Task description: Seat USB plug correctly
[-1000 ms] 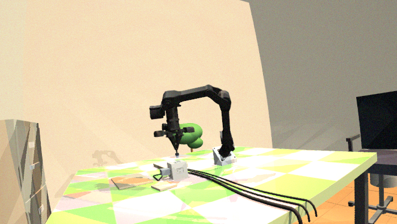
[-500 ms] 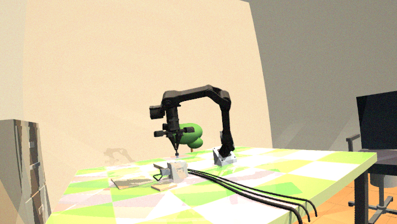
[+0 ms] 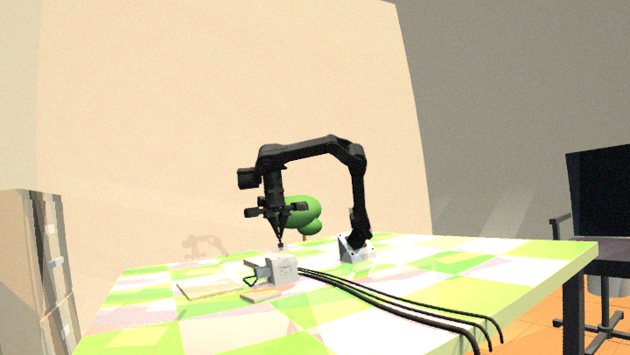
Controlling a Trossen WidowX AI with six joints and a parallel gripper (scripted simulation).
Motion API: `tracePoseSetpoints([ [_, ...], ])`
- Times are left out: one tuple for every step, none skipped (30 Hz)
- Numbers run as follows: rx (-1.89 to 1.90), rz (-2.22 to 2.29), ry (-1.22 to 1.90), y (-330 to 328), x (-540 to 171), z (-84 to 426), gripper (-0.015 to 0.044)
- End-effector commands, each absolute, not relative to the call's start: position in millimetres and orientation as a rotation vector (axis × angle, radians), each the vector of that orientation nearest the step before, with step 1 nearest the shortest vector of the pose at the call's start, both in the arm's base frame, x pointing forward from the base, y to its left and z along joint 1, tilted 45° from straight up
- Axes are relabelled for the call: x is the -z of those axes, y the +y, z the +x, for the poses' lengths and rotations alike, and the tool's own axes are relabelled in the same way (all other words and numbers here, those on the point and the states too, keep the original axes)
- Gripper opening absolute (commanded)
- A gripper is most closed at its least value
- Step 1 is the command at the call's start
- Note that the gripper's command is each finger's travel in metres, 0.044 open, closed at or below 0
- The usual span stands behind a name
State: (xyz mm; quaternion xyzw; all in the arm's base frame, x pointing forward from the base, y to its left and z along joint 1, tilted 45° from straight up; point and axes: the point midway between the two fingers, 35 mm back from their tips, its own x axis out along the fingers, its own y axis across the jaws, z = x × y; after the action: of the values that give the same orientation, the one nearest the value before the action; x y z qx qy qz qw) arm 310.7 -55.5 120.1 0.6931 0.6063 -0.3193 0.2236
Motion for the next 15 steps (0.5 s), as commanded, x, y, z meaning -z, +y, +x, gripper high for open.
tracePoseSetpoints([
  [0.879,1.905,1.673,-55.4,-119.0,310.1,0.0],
  [0.878,1.904,1.673,-55.4,-118.9,310.1,0.0],
  [0.878,1.904,1.673,-55.3,-118.8,310.2,0.0],
  [0.877,1.903,1.673,-55.3,-118.6,310.2,0.0],
  [0.877,1.902,1.673,-55.2,-118.5,310.2,0.0],
  [0.877,1.902,1.672,-55.2,-118.4,310.2,0.0],
  [0.876,1.901,1.672,-55.1,-118.3,310.2,0.0],
  [0.876,1.9,1.672,-55.1,-118.2,310.2,0.0],
  [0.876,1.9,1.672,-55.1,-118.0,310.2,0.0],
  [0.875,1.899,1.672,-55.0,-117.9,310.2,0.0],
  [0.875,1.898,1.672,-55.0,-117.8,310.2,0.0],
  [0.874,1.898,1.672,-54.9,-117.7,310.2,0.0],
  [0.874,1.897,1.672,-54.9,-117.5,310.2,0.0],
  [0.874,1.896,1.671,-54.8,-117.4,310.2,0.0],
  [0.873,1.896,1.671,-54.8,-117.3,310.2,0.0],
])
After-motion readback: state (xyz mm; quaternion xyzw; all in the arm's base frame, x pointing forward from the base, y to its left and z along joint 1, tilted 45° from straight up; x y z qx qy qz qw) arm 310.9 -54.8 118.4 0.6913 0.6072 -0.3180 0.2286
